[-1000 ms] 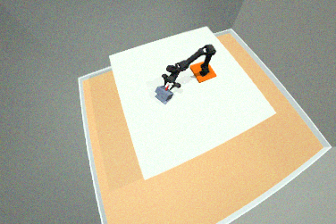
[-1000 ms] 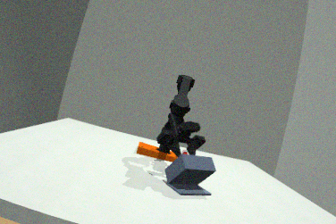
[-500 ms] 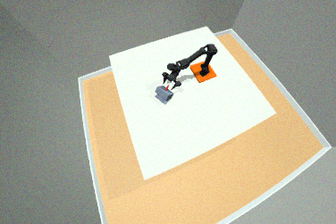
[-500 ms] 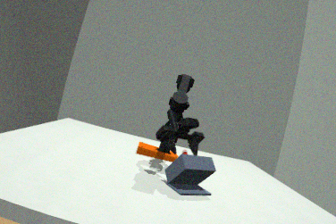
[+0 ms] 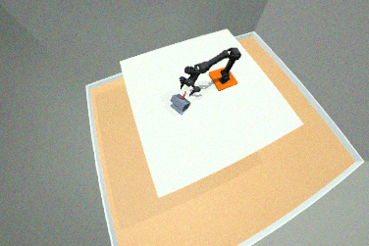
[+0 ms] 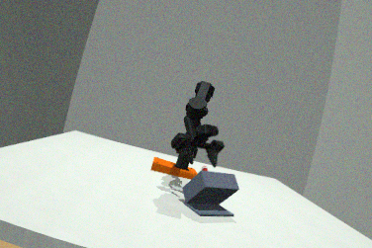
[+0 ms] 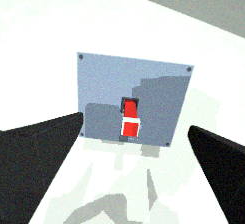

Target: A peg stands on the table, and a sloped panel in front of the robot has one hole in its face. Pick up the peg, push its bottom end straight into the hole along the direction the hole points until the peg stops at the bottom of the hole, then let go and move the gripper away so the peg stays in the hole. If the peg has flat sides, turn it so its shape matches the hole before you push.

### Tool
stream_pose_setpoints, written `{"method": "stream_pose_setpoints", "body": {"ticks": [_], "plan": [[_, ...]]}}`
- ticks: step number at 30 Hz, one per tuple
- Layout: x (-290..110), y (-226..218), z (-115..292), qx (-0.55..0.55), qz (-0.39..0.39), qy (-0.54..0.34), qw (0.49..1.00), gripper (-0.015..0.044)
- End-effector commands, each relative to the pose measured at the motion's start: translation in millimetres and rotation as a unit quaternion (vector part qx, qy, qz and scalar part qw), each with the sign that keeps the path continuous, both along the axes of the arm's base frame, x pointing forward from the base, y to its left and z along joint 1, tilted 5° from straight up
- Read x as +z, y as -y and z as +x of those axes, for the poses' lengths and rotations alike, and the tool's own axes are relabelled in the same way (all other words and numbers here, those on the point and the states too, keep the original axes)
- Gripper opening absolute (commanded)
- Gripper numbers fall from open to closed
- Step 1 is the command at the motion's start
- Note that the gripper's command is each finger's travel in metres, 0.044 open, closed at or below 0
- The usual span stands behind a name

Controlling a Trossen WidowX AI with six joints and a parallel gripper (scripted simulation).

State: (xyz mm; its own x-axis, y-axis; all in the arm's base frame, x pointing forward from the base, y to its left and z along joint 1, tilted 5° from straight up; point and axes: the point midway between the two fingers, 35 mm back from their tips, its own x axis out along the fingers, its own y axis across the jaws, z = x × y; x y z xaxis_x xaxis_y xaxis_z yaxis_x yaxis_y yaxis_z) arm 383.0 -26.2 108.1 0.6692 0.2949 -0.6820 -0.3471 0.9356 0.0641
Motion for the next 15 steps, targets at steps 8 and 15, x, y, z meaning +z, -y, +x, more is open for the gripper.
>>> {"method": "stream_pose_setpoints", "body": {"ticks": [8,15], "plan": [[12,6,-11,0.001,0.0,0.0,1.0,0.044],[20,10,-18,0.001,0.0,-0.001,1.0,0.044]]}}
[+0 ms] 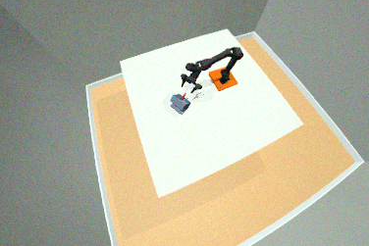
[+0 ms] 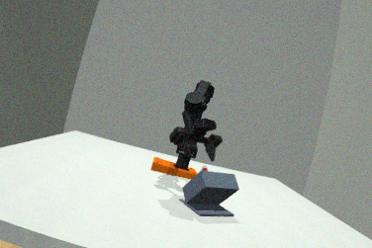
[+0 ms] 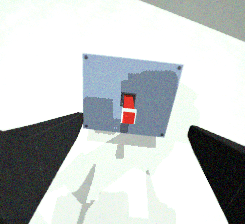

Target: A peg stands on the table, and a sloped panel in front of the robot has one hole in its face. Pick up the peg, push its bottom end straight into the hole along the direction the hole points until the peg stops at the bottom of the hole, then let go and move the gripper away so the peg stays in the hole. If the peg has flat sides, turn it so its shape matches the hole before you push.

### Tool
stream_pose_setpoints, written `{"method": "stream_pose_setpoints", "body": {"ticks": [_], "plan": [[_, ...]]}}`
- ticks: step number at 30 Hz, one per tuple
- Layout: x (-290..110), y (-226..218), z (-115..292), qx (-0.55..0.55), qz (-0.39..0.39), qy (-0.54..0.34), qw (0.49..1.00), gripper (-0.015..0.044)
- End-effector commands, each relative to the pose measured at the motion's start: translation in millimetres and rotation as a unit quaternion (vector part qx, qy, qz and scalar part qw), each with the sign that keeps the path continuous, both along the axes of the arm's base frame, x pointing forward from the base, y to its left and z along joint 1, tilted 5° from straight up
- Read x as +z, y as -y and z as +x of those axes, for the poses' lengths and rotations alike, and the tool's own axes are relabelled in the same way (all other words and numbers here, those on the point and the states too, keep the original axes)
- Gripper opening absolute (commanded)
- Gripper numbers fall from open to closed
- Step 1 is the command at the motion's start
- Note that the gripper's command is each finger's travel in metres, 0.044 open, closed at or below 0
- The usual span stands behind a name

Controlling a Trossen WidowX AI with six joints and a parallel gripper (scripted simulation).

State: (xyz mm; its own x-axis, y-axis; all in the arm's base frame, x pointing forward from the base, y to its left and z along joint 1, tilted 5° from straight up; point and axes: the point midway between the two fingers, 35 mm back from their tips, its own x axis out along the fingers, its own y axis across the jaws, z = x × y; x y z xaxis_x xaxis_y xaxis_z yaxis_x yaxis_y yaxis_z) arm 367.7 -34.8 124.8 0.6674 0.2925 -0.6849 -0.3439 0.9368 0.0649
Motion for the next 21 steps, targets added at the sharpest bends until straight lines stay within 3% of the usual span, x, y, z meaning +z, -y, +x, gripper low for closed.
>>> {"method": "stream_pose_setpoints", "body": {"ticks": [1,21], "plan": [[5,2,-4,0.002,0.0,0.001,1.0,0.044],[25,12,-25,0.0,0.0,0.0,1.0,0.044]]}}
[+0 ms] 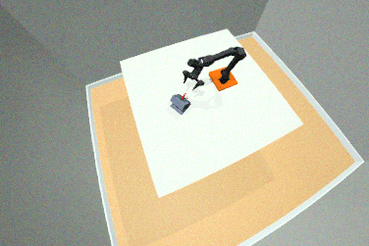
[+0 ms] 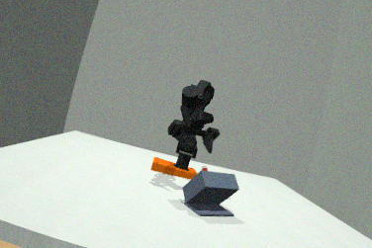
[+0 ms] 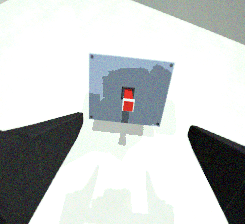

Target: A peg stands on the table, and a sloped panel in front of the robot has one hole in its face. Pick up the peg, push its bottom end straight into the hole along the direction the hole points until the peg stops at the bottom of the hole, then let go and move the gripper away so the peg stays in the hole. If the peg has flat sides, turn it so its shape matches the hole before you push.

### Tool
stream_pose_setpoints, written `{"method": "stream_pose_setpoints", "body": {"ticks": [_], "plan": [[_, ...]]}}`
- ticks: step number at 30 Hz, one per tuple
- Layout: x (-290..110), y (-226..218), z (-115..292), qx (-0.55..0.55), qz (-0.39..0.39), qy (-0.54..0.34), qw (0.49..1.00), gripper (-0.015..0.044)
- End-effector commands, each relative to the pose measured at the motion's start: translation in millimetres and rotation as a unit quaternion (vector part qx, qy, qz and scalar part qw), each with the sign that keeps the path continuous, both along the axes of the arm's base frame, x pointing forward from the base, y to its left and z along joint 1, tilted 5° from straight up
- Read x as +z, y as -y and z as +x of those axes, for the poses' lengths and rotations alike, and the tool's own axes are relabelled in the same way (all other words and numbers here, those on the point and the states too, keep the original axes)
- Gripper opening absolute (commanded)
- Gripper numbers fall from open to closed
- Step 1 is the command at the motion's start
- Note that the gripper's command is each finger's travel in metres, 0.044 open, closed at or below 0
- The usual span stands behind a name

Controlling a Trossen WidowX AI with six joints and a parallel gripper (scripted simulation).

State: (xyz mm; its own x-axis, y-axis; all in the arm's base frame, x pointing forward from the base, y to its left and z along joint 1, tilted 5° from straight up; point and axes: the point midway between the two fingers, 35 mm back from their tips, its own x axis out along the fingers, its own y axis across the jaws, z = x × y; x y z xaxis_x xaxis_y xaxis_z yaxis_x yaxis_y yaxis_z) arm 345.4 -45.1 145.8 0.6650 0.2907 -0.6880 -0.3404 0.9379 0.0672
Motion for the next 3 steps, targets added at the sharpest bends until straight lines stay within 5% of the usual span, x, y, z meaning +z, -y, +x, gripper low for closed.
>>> {"method": "stream_pose_setpoints", "body": {"ticks": [1,3], "plan": [[5.2,2.0,-3.8,0.002,0.0,0.002,1.0,0.044],[6.6,2.5,-5.3,0.002,0.0,0.002,1.0,0.044]]}}
